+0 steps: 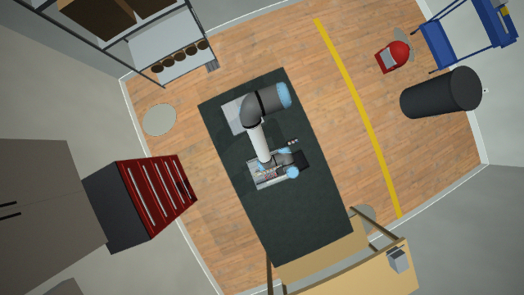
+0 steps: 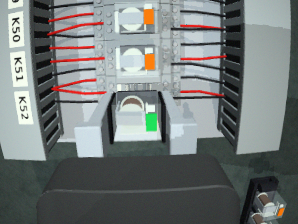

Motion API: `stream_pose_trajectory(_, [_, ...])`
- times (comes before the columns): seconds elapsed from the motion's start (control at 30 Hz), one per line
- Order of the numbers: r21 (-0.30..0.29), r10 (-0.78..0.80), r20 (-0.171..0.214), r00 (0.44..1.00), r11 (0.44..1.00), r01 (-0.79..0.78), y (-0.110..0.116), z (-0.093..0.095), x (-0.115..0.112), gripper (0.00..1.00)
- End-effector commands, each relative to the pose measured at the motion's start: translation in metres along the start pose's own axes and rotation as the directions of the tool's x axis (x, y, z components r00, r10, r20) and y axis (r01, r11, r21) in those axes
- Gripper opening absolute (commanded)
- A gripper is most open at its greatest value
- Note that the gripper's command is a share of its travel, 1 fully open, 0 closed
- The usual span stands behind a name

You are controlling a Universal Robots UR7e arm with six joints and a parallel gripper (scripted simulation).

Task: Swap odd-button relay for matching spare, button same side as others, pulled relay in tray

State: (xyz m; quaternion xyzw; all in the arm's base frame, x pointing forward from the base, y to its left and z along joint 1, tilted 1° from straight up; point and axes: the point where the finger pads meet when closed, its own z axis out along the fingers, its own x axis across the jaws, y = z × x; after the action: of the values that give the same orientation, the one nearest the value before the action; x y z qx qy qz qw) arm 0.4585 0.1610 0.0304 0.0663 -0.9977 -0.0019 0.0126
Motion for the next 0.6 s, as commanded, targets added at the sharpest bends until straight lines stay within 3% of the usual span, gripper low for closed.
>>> stream_pose_trajectory(0.0, [0.001, 0.001, 0.002, 1.0, 1.0, -0.001, -0.0006, -0.0005, -0.0011, 0.0])
stream_pose_trajectory(0.57, [0.001, 0.001, 0.002, 1.0, 1.0, -0.001, -0.0006, 0.0007, -0.0008, 0.0])
